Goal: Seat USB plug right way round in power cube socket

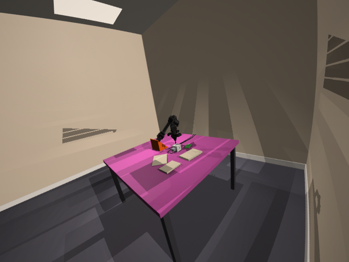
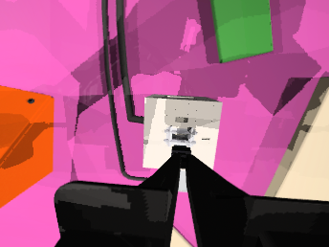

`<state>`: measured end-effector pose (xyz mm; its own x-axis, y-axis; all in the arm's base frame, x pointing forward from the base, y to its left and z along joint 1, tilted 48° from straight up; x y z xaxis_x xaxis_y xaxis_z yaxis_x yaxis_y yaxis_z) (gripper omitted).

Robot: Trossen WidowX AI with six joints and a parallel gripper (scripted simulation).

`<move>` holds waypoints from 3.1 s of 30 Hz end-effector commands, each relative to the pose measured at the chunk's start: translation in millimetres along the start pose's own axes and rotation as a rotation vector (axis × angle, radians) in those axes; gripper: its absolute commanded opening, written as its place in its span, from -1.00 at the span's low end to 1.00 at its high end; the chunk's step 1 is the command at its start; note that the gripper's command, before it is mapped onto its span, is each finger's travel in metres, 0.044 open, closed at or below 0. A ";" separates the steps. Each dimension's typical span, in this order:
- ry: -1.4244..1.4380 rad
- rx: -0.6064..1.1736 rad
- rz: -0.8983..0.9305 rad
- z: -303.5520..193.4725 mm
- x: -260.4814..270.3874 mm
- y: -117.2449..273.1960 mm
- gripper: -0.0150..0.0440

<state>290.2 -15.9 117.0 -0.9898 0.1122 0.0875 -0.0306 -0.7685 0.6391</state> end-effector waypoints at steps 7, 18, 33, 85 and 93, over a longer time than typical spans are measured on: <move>0.004 -0.013 0.003 1.0 0.2 -1.6 -0.49; 0.005 -0.021 0.005 1.6 0.2 -3.0 -0.49; 0.006 -0.032 0.008 2.4 0.3 -4.8 -0.49; 0.007 -0.036 0.009 2.5 0.3 -11.0 -0.49; 0.007 -0.036 0.009 2.4 0.3 -12.0 -0.49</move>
<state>290.3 -5.9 111.0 -0.9916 0.0969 0.0862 -0.0238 -0.7894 0.6135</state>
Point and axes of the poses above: the point midway between the two fingers, 35 mm back from their tips, its own y axis back along the fingers, its own x axis across the jaws, z = x × y, the point moved 2 cm from there along y, back along the fingers, and after that the axes turned 15 degrees about -y, right-handed, at the moved point
